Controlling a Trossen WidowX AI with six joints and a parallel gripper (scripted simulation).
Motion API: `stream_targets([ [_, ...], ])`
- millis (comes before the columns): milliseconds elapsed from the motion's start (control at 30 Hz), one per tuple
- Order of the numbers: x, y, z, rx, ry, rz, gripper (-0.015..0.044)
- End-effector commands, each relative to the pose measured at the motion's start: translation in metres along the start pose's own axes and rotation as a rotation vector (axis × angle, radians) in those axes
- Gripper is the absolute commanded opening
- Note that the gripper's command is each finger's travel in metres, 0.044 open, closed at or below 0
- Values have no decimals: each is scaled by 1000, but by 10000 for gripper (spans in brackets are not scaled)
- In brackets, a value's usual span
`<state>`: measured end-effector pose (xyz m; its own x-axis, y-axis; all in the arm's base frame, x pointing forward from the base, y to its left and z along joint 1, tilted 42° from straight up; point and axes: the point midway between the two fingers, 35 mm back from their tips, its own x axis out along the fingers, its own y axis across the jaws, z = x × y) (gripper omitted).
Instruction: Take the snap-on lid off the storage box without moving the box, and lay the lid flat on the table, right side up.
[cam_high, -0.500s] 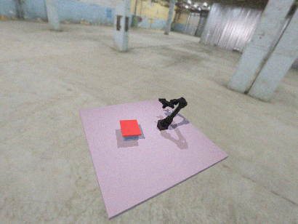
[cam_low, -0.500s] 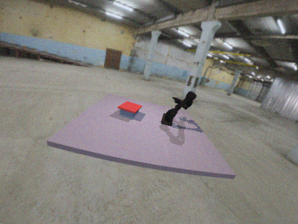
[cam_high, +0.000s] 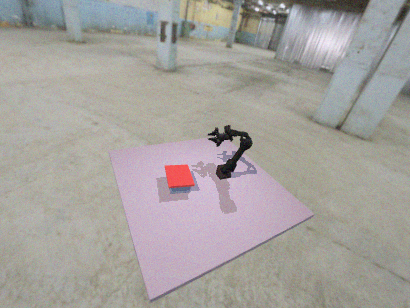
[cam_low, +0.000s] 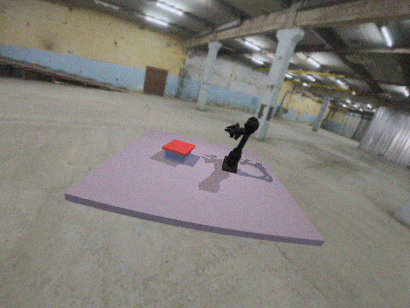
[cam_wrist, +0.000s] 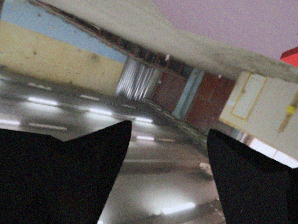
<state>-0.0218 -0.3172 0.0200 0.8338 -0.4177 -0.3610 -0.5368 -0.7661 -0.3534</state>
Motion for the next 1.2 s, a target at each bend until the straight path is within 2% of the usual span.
stream_targets([
  [0,33,-38,-20,-192,-92,-95,235],
  [133,66,-86,-39,-421,-168,-206,235],
  [233,76,-104,-44,-502,-187,-245,235],
  [433,105,-187,-57,-843,-223,-406,235],
  [567,110,-220,-59,-973,-218,-466,235],
  [767,109,-297,-55,-1274,-157,-605,235],
  [1167,108,-305,-55,-1305,-147,-619,235],
])
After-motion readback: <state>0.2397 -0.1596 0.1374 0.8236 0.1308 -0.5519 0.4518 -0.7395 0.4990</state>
